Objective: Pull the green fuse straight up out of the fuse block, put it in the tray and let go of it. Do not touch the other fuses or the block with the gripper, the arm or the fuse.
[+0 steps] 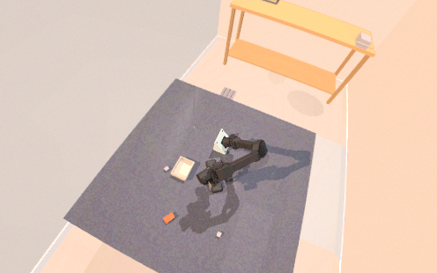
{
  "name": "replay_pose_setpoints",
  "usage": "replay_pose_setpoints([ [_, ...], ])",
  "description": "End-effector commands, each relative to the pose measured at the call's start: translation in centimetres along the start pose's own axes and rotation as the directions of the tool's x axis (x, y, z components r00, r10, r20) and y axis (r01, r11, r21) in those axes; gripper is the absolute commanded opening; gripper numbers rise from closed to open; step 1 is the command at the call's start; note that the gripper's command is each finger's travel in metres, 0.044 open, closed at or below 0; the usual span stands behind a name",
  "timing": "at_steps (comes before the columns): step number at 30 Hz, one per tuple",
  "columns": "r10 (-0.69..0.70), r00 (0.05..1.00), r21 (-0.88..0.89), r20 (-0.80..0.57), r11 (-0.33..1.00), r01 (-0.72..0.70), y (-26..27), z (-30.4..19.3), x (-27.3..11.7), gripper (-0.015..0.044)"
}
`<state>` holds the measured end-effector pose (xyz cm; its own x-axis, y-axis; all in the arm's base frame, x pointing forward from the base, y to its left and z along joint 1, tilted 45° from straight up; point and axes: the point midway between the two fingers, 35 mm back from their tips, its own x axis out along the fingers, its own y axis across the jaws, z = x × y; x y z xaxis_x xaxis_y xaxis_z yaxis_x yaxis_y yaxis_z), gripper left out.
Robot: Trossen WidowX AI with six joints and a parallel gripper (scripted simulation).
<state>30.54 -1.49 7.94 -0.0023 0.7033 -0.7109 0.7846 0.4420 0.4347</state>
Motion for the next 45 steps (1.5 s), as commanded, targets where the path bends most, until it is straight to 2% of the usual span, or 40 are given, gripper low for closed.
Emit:
replay_pose_setpoints([
  [1,-0.006,1.0,-0.003,0.003,1.0,0.006,-0.1,0.1,-0.6,0.0],
  [6,-0.006,1.0,-0.003,0.004,1.0,0.006,-0.2,0.4,-1.0,0.0],
  [14,-0.012,1.0,-0.001,0.015,1.0,0.012,-2.4,4.6,-1.6,0.0],
  [36,-0.015,1.0,-0.003,0.02,1.0,0.015,-11.7,14.6,-1.8,0.0],
  [45,-0.013,1.0,-0.005,0.016,1.0,0.013,-14.0,16.3,-1.4,0.0],
])
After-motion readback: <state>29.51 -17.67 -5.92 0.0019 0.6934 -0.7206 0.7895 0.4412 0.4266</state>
